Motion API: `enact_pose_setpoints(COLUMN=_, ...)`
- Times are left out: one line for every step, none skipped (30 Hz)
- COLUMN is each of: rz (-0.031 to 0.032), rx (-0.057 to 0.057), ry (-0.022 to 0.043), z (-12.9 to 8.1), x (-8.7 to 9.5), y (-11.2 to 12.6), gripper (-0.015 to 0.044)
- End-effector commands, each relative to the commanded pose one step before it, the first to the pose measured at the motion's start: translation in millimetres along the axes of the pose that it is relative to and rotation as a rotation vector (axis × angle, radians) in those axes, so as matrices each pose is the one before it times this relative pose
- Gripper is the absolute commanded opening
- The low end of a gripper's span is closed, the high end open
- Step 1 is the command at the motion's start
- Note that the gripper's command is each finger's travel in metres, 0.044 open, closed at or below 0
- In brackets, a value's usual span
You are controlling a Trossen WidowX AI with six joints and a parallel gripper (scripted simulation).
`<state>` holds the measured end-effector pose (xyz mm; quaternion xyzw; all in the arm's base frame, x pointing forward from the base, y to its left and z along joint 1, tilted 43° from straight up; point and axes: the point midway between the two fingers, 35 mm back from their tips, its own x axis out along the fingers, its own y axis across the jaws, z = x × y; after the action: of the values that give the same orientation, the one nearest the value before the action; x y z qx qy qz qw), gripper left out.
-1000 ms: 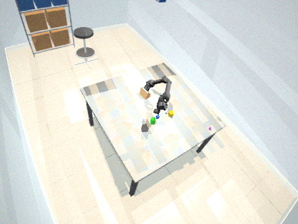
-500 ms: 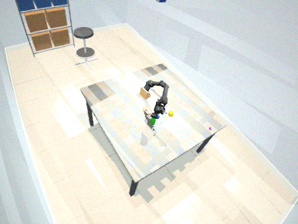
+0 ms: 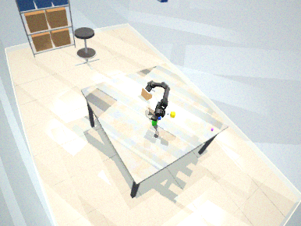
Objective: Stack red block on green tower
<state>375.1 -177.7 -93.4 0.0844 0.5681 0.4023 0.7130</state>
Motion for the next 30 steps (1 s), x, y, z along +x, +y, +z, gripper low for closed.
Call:
enact_pose_setpoints(rz=0.00190, rx=0.0010, ry=-0.00356, z=1.33, x=13.11, y=0.88, gripper=0.0000)
enact_pose_setpoints(rz=0.00010, rx=0.0000, ry=-0.00008, z=-0.06, x=2.68, y=0.11, gripper=0.0000)
enact_pose_setpoints(rz=0.00007, rx=0.0000, ry=-0.00005, z=-0.05, x=1.56, y=0.08, gripper=0.0000)
enact_pose_setpoints(rz=0.00002, rx=0.0000, ry=-0.00001, z=-0.02, x=0.40, y=0.03, gripper=0.0000)
enact_pose_setpoints(rz=0.00000, rx=0.0000, ry=0.00000, z=0.00, x=-0.15, y=0.00, gripper=0.0000)
enact_pose_setpoints(rz=0.00000, rx=0.0000, ry=0.00000, z=0.00, x=-0.18, y=0.00, gripper=0.0000)
enact_pose_setpoints(rz=0.00000, rx=0.0000, ry=0.00000, z=0.00, x=-0.11, y=0.00, gripper=0.0000)
enact_pose_setpoints(rz=0.00000, rx=0.0000, ry=0.00000, z=0.00, x=0.00, y=0.00, gripper=0.0000)
enact_pose_setpoints(rz=0.00001, rx=0.0000, ry=-0.00001, z=0.00, x=0.24, y=0.00, gripper=0.0000)
enact_pose_setpoints(rz=0.00001, rx=0.0000, ry=-0.00001, z=0.00, x=0.24, y=0.00, gripper=0.0000)
enact_pose_setpoints(rz=0.00000, rx=0.0000, ry=-0.00001, z=0.00, x=0.20, y=0.00, gripper=0.0000)
enact_pose_setpoints(rz=0.00000, rx=0.0000, ry=0.00000, z=0.00, x=0.12, y=0.00, gripper=0.0000)
enact_pose_setpoints(rz=0.00000, rx=0.0000, ry=0.00000, z=0.00, x=0.00, y=0.00, gripper=0.0000)
enact_pose_setpoints(rz=0.00000, rx=0.0000, ry=0.00000, z=0.00, x=0.00, y=0.00, gripper=0.0000)
enact_pose_setpoints(rz=0.00000, rx=0.0000, ry=0.00000, z=0.00, x=0.00, y=0.00, gripper=0.0000)
enact_pose_setpoints(rz=-0.00003, rx=0.0000, ry=0.00002, z=-0.01, x=-0.59, y=-0.04, gripper=0.0000)
enact_pose_setpoints(rz=-0.00005, rx=0.0000, ry=0.00004, z=-0.03, x=-1.19, y=-0.07, gripper=0.0000)
enact_pose_setpoints(rz=-0.00008, rx=0.0000, ry=0.00006, z=-0.05, x=-1.87, y=-0.10, gripper=0.0000)
enact_pose_setpoints(rz=-0.00009, rx=0.0000, ry=0.00007, z=-0.06, x=-2.29, y=-0.12, gripper=0.0000)
enact_pose_setpoints(rz=0.00157, rx=-0.0035, ry=0.00591, z=0.05, x=5.79, y=0.65, gripper=0.0026)
enact_pose_setpoints(rz=0.00000, rx=0.0000, ry=0.00000, z=0.00, x=0.00, y=0.00, gripper=0.0053)
enact_pose_setpoints(rz=0.00000, rx=0.0000, ry=0.00000, z=0.00, x=0.00, y=0.00, gripper=0.0079)
enact_pose_setpoints(rz=0.00000, rx=0.0000, ry=0.00000, z=0.00, x=0.00, y=0.00, gripper=0.0105)
enact_pose_setpoints(rz=0.00000, rx=0.0000, ry=0.00000, z=0.00, x=0.00, y=0.00, gripper=0.0131)
enact_pose_setpoints(rz=0.00000, rx=0.0000, ry=0.00000, z=0.00, x=0.00, y=0.00, gripper=0.0157)
enact_pose_setpoints(rz=0.00000, rx=0.0000, ry=0.00000, z=0.00, x=0.00, y=0.00, gripper=0.0184)
enact_pose_setpoints(rz=0.00000, rx=0.0000, ry=0.00000, z=0.00, x=0.00, y=0.00, gripper=0.0210)
enact_pose_setpoints(rz=0.00000, rx=0.0000, ry=0.00000, z=0.00, x=0.00, y=0.00, gripper=0.0236)
enact_pose_setpoints(rz=0.00000, rx=0.0000, ry=0.00000, z=0.00, x=0.00, y=0.00, gripper=0.0263)
enact_pose_setpoints(rz=0.00000, rx=0.0000, ry=0.00000, z=0.00, x=0.00, y=0.00, gripper=0.0289)
